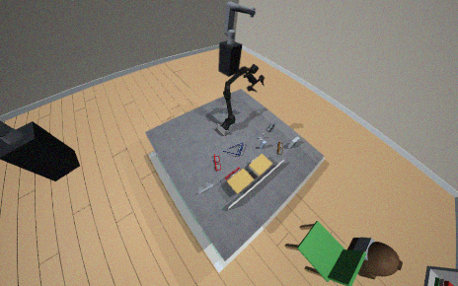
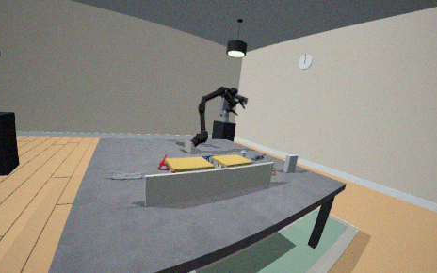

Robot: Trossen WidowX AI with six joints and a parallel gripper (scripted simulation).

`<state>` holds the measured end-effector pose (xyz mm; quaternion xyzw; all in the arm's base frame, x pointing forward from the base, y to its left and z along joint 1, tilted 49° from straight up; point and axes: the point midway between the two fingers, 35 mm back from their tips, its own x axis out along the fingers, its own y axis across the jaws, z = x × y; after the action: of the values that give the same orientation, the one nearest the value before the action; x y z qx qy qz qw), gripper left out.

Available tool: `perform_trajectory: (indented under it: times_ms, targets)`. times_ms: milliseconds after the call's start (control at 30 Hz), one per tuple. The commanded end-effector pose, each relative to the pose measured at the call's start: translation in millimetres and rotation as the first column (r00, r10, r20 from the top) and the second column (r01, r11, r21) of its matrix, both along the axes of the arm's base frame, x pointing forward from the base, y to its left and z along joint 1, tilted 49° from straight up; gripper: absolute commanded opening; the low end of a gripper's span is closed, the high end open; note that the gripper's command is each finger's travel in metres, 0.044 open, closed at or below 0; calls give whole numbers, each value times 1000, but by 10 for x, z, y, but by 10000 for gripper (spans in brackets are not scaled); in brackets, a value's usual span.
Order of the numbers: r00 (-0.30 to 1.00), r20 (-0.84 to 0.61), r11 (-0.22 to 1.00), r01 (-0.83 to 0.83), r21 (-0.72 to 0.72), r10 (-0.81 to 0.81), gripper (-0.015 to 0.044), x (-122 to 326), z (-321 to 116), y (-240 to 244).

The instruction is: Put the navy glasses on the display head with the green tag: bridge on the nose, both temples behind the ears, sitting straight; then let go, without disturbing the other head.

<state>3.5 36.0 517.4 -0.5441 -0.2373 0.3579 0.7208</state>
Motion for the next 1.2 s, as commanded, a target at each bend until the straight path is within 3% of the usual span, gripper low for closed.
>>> perform_trajectory:
  times_ms: [0, 233, 367, 533, 633, 900, 1167]
  targets:
    - [1000, 0, 1000, 0, 0, 0, 426, 0, 0, 0]
    - [1000, 0, 1000, 0, 0, 0, 440, 0, 0, 0]
    - [997, -74, 1000, 27, -11, -28, 335, 179, -36, 163]
    - [943, -308, 992, 122, -41, -128, 204, 803, -238, 565]
    - [884, -430, 983, 172, -62, -181, 200, 1155, -434, 714]
    - [528, -781, 910, 396, -121, -334, 200, 2229, -1140, 789]
    - [160, -920, 794, 570, -210, -358, 200, 3016, -1900, 433]
